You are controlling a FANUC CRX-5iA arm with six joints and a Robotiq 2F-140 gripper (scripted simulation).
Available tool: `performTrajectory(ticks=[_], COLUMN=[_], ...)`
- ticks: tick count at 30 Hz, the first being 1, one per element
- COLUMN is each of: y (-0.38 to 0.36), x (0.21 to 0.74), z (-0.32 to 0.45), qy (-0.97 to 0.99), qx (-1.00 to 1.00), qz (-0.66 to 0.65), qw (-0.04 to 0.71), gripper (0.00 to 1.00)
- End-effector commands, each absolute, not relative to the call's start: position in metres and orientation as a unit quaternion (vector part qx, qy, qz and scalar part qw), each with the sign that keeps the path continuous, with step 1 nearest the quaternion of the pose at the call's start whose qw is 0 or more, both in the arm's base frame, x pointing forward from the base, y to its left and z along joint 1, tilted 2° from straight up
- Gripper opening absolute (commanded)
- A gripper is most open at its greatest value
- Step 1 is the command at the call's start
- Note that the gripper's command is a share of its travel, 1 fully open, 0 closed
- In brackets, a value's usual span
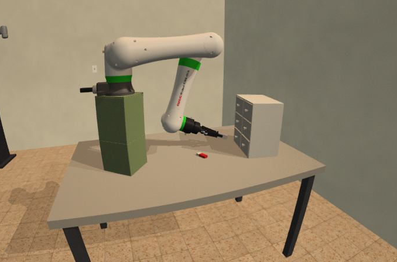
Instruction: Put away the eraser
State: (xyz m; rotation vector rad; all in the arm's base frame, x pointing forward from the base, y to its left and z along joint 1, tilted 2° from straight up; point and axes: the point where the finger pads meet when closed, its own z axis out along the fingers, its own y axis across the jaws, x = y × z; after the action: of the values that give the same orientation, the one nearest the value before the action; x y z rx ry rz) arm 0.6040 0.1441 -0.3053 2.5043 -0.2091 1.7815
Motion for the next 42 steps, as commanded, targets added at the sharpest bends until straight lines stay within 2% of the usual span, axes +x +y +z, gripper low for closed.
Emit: performTrajectory(ticks=[1, 16, 31, 42], y=[0.145, 0.149, 0.150, 0.152], x=[0.603, 0.555, 0.549, 0.527], z=[-0.304, -0.212, -0.204, -0.183], qy=[-0.068, -0.068, -0.068, -0.072], qx=[0.813, 0.813, 0.826, 0.893], qz=[0.578, 0.578, 0.559, 0.444], qw=[0.030, 0.030, 0.029, 0.020], gripper=[0.00, 0.00, 0.00, 0.00])
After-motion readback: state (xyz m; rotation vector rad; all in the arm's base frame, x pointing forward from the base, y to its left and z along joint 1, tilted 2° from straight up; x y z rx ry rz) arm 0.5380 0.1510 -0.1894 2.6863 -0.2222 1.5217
